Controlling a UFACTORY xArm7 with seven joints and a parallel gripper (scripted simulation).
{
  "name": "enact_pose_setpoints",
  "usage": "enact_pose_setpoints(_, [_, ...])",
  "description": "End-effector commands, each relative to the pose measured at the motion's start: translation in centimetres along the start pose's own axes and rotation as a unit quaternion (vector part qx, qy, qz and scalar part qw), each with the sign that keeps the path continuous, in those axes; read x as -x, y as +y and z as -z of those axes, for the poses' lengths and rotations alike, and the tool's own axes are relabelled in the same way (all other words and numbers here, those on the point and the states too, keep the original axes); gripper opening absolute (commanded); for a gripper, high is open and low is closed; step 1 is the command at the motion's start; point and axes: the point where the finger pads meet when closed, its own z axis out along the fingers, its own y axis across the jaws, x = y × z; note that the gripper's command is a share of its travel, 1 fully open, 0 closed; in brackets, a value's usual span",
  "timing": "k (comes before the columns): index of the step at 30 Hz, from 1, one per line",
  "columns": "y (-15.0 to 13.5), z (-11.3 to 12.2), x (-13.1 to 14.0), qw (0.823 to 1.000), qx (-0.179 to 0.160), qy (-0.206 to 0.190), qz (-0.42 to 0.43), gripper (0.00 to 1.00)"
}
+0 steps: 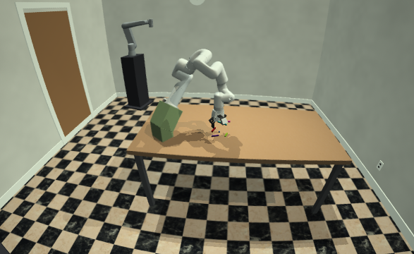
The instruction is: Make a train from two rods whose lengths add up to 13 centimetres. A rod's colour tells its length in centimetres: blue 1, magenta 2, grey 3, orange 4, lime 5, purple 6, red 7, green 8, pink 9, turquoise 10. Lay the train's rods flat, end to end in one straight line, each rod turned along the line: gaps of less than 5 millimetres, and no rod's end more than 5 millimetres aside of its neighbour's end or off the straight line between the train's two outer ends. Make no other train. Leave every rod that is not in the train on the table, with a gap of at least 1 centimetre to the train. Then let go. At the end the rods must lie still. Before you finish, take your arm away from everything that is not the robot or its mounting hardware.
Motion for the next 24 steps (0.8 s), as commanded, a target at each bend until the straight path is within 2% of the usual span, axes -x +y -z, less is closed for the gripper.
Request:
enact_pose_setpoints(1, [-0.8, 0.0, -1.0, 0.997, -0.001, -0.014, 0.082, 1.0])
enact_pose_setpoints(9, [-1.9, 0.1, -2.8, 0.979, -0.001, -0.01, 0.204, 1.0])
enact_pose_setpoints(11, [-1.9, 0.1, -2.8, 0.979, -0.001, -0.01, 0.204, 1.0])
enact_pose_setpoints(12, [-2.2, 0.2, -3.6, 0.969, 0.0, -0.007, 0.247, 1.0])
enact_pose_setpoints(17, [-2.8, 0.3, -5.0, 0.95, 0.003, 0.0, 0.312, 1.0])
enact_pose_setpoints(24, [-3.5, 0.6, -7.4, 0.912, 0.011, 0.014, 0.41, 1.0])
